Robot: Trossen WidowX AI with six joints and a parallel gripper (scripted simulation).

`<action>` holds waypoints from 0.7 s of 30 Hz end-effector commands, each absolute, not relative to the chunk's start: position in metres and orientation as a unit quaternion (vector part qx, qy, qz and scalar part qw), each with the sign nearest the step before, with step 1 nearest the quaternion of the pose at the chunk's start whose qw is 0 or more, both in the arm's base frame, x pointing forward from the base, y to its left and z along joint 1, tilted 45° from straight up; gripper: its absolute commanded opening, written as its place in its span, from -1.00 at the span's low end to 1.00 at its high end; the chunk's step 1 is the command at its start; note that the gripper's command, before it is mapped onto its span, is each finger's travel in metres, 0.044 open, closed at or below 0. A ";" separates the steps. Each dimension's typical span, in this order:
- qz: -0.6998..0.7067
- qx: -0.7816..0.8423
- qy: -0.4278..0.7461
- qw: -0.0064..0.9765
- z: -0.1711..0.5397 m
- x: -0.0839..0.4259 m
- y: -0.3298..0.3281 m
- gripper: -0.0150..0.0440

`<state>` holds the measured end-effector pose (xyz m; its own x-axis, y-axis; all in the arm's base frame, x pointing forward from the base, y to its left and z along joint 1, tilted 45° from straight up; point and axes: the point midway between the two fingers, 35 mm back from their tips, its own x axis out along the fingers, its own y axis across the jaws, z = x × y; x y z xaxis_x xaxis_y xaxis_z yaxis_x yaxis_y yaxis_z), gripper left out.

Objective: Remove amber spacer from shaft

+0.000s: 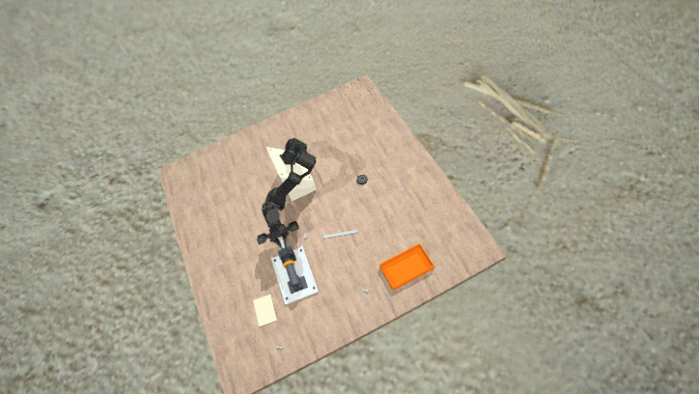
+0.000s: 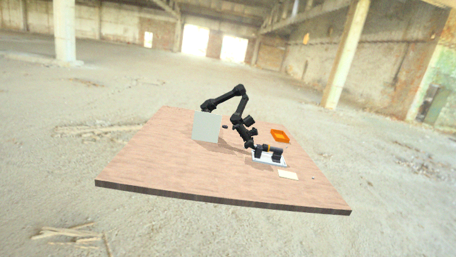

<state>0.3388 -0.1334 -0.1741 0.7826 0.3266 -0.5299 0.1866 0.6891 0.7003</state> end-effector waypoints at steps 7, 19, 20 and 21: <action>0.039 0.394 0.329 0.858 -0.174 0.334 -0.132 -0.49; 0.039 0.394 0.329 0.857 -0.174 0.325 -0.130 -0.49; 0.039 0.394 0.329 0.857 -0.174 0.324 -0.130 -0.49; 0.039 0.394 0.329 0.857 -0.173 0.324 -0.130 -0.49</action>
<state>0.3267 -0.1307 -0.1738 0.7806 0.3237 -0.5347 0.1942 0.6875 0.6998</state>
